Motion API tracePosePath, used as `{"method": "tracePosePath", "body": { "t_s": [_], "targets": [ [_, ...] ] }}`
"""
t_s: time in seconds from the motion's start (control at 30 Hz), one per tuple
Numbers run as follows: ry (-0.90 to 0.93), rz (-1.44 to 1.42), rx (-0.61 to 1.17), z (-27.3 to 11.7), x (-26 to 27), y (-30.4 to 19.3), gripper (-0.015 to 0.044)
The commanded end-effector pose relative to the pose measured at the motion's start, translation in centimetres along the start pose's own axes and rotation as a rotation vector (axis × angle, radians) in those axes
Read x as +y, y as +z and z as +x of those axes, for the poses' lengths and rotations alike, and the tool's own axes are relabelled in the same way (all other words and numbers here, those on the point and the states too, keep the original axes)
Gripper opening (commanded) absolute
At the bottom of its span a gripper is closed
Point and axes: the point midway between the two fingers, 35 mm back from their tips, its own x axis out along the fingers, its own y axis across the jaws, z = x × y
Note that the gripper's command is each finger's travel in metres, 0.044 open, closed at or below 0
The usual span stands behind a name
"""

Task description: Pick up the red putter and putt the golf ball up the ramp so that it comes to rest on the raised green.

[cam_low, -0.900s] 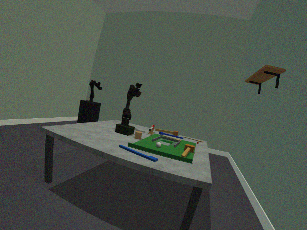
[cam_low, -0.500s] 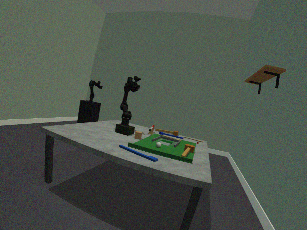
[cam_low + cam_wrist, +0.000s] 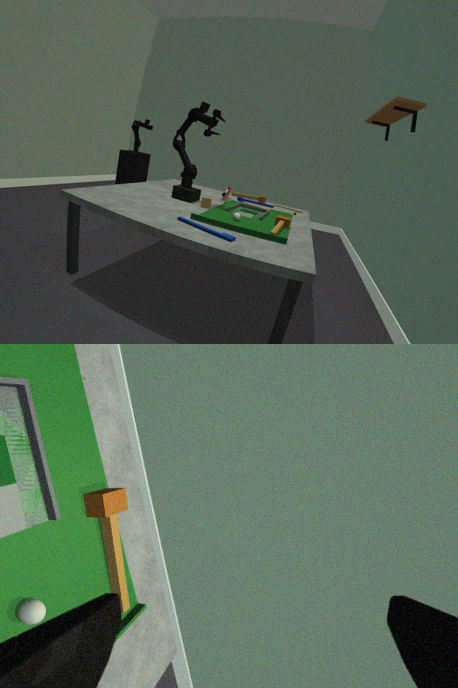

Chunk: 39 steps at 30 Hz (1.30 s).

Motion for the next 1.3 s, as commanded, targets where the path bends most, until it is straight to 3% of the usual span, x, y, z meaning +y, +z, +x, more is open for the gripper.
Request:
{"method": "tracePosePath", "body": {
  "t_s": [0.0, 0.23, 0.47, 0.8, 1.27],
  "targets": [
    [0.198, 0.07, -0.104, 6.5, 2.4, -0.4, 0.044],
    [0.527, 0.104, -0.228, 15.3, 9.4, 2.2, 0.044],
    [0.851, 0.063, -0.293, 19.8, 19.2, 6.5, 0.044],
    [1.262, -0.105, -0.289, 18.6, 34.3, 10.8, 0.044],
    [1.283, -0.118, -0.286, 18.8, 37.5, 10.9, 0.044]
  ]
}}
